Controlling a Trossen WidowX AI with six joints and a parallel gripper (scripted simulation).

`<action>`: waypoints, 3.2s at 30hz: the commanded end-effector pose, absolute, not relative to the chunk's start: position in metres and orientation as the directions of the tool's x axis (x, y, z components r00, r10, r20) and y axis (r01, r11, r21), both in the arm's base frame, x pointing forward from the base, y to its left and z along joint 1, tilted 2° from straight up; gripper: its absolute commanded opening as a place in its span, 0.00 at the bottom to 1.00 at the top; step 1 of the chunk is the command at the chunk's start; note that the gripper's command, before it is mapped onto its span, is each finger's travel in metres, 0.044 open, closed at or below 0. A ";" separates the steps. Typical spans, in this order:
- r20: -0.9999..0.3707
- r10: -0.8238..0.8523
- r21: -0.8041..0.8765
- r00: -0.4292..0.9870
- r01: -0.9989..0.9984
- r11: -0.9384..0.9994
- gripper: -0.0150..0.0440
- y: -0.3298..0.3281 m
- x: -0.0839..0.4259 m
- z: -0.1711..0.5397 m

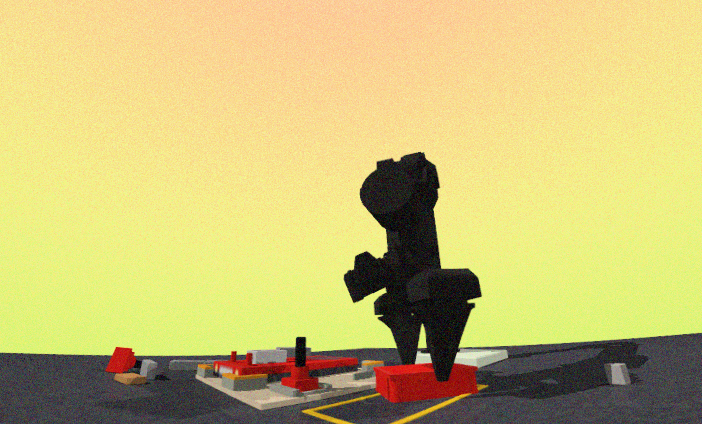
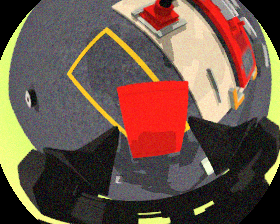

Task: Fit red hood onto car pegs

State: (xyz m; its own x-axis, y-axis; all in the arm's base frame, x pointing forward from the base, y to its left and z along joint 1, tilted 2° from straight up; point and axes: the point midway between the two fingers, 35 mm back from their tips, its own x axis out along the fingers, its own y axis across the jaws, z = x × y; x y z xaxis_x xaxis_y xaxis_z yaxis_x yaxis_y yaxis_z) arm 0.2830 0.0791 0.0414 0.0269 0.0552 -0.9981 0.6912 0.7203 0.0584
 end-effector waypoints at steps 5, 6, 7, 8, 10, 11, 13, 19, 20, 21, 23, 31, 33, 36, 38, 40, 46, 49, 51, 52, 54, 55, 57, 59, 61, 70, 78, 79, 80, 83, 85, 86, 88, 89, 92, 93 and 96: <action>-0.998 0.049 0.054 0.027 0.694 0.718 1.00 0.078 0.283 0.036; -0.998 0.049 0.054 0.027 0.694 0.718 1.00 0.078 0.283 0.036; -0.998 0.049 0.054 0.027 0.694 0.718 1.00 0.078 0.283 0.036; -0.998 0.049 0.054 0.027 0.694 0.718 1.00 0.078 0.283 0.035; -0.998 0.049 0.054 0.027 0.694 0.718 1.00 0.079 0.283 0.034; -0.998 0.049 0.054 0.027 0.694 0.718 1.00 0.079 0.283 0.034; -0.998 0.049 0.054 0.027 0.694 0.718 1.00 0.079 0.283 0.033; -0.998 0.055 0.058 0.027 0.691 0.720 0.83 0.079 0.283 0.035; -0.998 0.055 0.058 0.027 0.691 0.720 0.82 0.079 0.283 0.035; -0.998 0.055 0.058 0.027 0.691 0.720 0.81 0.079 0.283 0.035; -0.998 0.055 0.058 0.027 0.691 0.720 0.79 0.079 0.283 0.035; -0.998 0.055 0.058 0.026 0.691 0.720 0.53 0.079 0.283 0.038; -0.998 0.055 0.058 0.026 0.691 0.720 0.44 0.079 0.283 0.042; -0.998 0.055 0.058 0.026 0.691 0.720 0.31 0.079 0.283 0.047; -0.998 0.055 0.058 0.026 0.691 0.720 0.25 0.079 0.282 0.052; -0.998 0.055 0.058 0.026 0.691 0.720 0.25 0.078 0.282 0.058; -0.998 0.055 0.058 0.026 0.691 0.720 0.25 0.077 0.282 0.076; -0.998 0.055 0.058 0.026 0.691 0.720 0.25 0.077 0.282 0.087; -0.998 0.055 0.058 0.026 0.691 0.720 0.25 0.076 0.281 0.094; -0.998 0.055 0.058 0.026 0.691 0.720 0.25 0.076 0.281 0.098; -0.998 0.055 0.058 0.026 0.691 0.720 0.25 0.076 0.281 0.105; -0.998 0.055 0.058 0.026 0.691 0.720 0.25 0.076 0.281 0.108; -0.998 0.055 0.058 0.026 0.691 0.720 0.25 0.076 0.281 0.114; -0.998 0.055 0.058 0.026 0.691 0.720 0.25 0.075 0.281 0.119; -0.998 0.055 0.058 0.026 0.691 0.720 0.25 0.075 0.281 0.124; -0.998 0.055 0.058 0.027 0.689 0.723 0.25 0.073 0.282 0.129; -0.998 0.050 0.057 0.028 0.623 0.780 0.25 0.045 0.298 0.130; -0.998 0.049 0.056 0.028 0.616 0.786 0.25 0.041 0.300 0.130; -0.998 0.048 0.056 0.029 0.608 0.792 0.25 0.037 0.301 0.130; -0.999 0.046 0.054 0.029 0.585 0.809 0.25 0.026 0.306 0.129; -0.999 0.044 0.053 0.029 0.569 0.821 0.25 0.018 0.309 0.129; -0.999 0.044 0.052 0.029 0.561 0.826 0.25 0.014 0.311 0.129; -0.999 0.042 0.051 0.029 0.545 0.837 0.25 0.005 0.313 0.129; -0.999 0.042 0.050 0.029 0.536 0.843 0.25 0.001 0.315 0.129; -0.999 0.040 0.049 0.029 0.506 0.861 0.25 -0.011 0.318 0.129; -0.999 0.040 0.049 0.029 0.496 0.867 0.25 -0.015 0.319 0.129; -0.999 0.039 0.048 0.029 0.466 0.884 0.25 -0.028 0.322 0.129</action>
